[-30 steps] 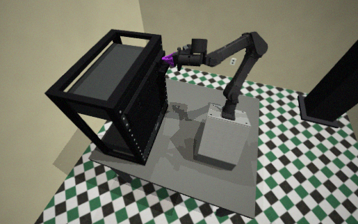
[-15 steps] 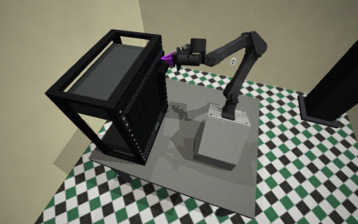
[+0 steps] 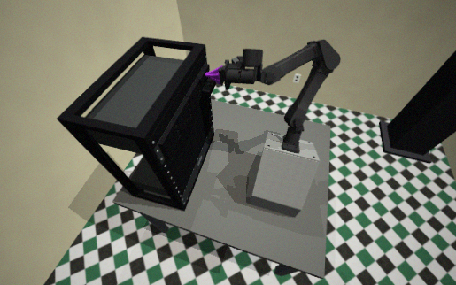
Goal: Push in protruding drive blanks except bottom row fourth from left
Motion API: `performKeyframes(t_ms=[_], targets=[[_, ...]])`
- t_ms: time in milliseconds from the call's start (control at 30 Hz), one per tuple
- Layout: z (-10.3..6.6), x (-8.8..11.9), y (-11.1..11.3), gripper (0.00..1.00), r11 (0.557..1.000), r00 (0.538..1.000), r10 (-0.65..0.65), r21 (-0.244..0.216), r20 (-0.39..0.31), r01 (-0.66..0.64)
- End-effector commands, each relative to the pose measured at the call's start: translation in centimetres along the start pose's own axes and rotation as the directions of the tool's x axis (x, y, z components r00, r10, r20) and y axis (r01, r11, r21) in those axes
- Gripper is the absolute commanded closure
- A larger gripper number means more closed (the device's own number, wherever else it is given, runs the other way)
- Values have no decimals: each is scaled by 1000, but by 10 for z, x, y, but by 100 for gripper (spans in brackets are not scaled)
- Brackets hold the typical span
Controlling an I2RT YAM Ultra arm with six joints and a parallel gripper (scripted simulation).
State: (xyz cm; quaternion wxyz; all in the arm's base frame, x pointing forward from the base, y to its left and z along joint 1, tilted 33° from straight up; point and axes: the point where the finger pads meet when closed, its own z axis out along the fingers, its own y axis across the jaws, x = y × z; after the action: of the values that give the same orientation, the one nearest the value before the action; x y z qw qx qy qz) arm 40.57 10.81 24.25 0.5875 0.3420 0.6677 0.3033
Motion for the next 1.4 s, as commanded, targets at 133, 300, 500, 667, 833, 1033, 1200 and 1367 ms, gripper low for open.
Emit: performKeyframes(t_ms=[133, 300, 500, 667, 833, 1033, 1200, 1367], targets=[[7, -10, 47, 100, 991, 999, 38, -131, 8, -37], [10, -15, 45, 100, 991, 999, 39, -125, 17, -37], [10, -13, 46, 100, 991, 999, 39, -129, 11, -37], [10, -12, 47, 100, 991, 999, 38, -129, 10, -37], [10, -12, 47, 100, 991, 999, 38, -129, 10, -37], [10, -12, 47, 100, 991, 999, 38, -129, 10, -37], [11, -13, 46, 100, 991, 999, 39, -128, 13, -37], [17, -17, 44, 100, 992, 999, 40, -123, 19, -37]])
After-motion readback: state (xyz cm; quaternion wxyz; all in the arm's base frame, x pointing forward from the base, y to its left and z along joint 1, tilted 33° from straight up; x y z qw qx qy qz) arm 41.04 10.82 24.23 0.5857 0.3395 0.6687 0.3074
